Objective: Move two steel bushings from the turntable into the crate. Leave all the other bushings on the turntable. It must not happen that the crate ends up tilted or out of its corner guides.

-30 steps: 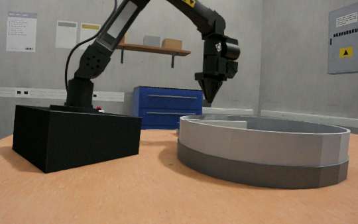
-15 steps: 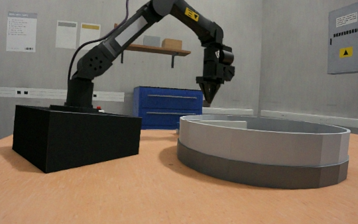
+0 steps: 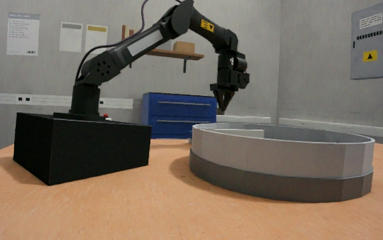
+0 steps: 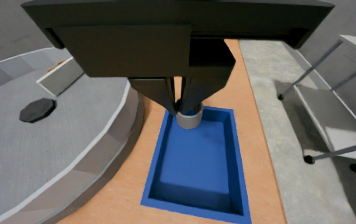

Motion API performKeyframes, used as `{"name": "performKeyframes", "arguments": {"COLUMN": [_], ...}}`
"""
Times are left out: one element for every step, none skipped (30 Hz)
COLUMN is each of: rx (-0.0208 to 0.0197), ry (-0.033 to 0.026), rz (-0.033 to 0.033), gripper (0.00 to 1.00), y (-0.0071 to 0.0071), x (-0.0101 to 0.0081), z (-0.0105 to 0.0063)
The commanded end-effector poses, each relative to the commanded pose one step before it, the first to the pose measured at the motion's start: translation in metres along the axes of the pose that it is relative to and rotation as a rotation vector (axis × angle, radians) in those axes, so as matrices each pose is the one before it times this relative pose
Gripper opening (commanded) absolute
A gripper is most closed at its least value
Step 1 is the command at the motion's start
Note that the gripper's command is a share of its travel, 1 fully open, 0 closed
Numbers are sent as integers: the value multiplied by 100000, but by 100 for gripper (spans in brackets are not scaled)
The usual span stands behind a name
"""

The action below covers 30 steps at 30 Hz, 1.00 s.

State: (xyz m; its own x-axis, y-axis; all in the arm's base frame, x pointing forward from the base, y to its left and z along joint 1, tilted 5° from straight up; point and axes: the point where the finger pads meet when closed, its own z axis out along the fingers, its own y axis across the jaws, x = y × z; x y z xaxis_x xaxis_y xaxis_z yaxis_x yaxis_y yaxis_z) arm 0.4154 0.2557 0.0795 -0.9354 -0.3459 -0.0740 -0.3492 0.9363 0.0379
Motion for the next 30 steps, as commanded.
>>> {"name": "performKeyframes", "arguments": {"rx": [1281,-2,-2,-2,-2,-1,-1,-1,-1,3,31,0,0,32,-23,-21,-19,-8,0,0,0,-3,-51,-44,-37,-26,-9,-10,0,0], "ry": [-579,-7,-7,-7,-6,-5,-2,-2,-2,-3,-12,0,0,-12,6,6,5,2,-1,-1,-1,-14,-214,-185,-157,-133,-112,-88,0,0], "rz": [405,0,0,0,0,0,0,0,0,48,397,0,0,408,-275,-254,-234,-91,0,0,0,-14,-65,-38,-21,49,170,107,0,0], "gripper": [0,0,0,0,0,0,0,0,0,0,0,0,0,0,0,0,0,0,0,0,0,0,0,0,0,0,0,0,0,0], "y": [822,146,140,134,127,109,74,69,65,37,-138,0,0,-147,184,170,156,82,34,30,27,25,33,29,24,-12,-74,-44,0,0], "x": [-446,-92,-84,-76,-69,-64,-60,-54,-49,-49,-85,0,0,-82,1,2,3,-11,-19,-16,-14,-16,-64,-55,-46,-46,-53,-39,0,0], "z": [-968,3,5,6,8,4,-4,-3,-2,-1,-2,0,0,-1,2,2,2,2,2,2,2,2,1,1,1,1,0,0,0,0]}}
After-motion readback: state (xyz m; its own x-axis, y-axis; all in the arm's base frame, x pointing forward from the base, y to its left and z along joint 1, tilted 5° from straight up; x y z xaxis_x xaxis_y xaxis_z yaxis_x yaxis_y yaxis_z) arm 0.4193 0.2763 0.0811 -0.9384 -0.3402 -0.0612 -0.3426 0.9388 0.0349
